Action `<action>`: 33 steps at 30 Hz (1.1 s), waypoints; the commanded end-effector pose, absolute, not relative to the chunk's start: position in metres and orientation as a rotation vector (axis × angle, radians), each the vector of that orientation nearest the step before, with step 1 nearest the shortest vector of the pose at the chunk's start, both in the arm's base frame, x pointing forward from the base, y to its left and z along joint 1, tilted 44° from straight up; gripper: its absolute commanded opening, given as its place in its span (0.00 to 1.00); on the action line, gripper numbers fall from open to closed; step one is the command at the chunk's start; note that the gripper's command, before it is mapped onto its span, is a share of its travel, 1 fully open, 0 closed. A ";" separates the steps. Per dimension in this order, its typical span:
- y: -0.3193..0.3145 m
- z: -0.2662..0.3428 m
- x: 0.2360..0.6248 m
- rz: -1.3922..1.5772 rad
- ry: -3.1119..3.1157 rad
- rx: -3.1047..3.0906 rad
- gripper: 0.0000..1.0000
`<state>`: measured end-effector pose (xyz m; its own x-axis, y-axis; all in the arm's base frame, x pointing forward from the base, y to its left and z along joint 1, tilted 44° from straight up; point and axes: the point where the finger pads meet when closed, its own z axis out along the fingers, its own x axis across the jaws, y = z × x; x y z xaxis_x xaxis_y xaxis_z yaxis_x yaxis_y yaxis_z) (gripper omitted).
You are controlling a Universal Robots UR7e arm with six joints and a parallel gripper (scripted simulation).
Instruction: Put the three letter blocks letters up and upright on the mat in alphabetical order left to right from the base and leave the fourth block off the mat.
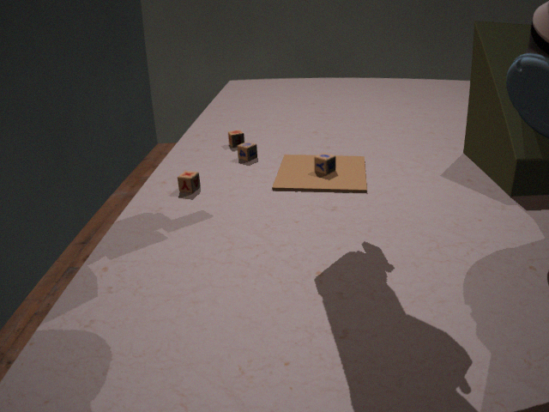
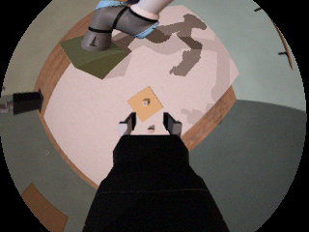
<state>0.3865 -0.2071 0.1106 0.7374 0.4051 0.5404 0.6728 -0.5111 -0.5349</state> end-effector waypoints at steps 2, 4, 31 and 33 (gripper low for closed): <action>-0.208 0.111 0.387 -0.451 -0.809 -2.175 1.00; -0.208 0.111 0.387 -0.451 -0.809 -2.175 1.00; -0.159 0.065 0.490 -0.379 -0.774 -2.113 1.00; -0.148 0.057 0.504 -0.367 -0.769 -2.104 1.00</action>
<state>0.4640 -0.1759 0.0782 0.7574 0.3950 0.5200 0.6528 -0.4779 -0.5877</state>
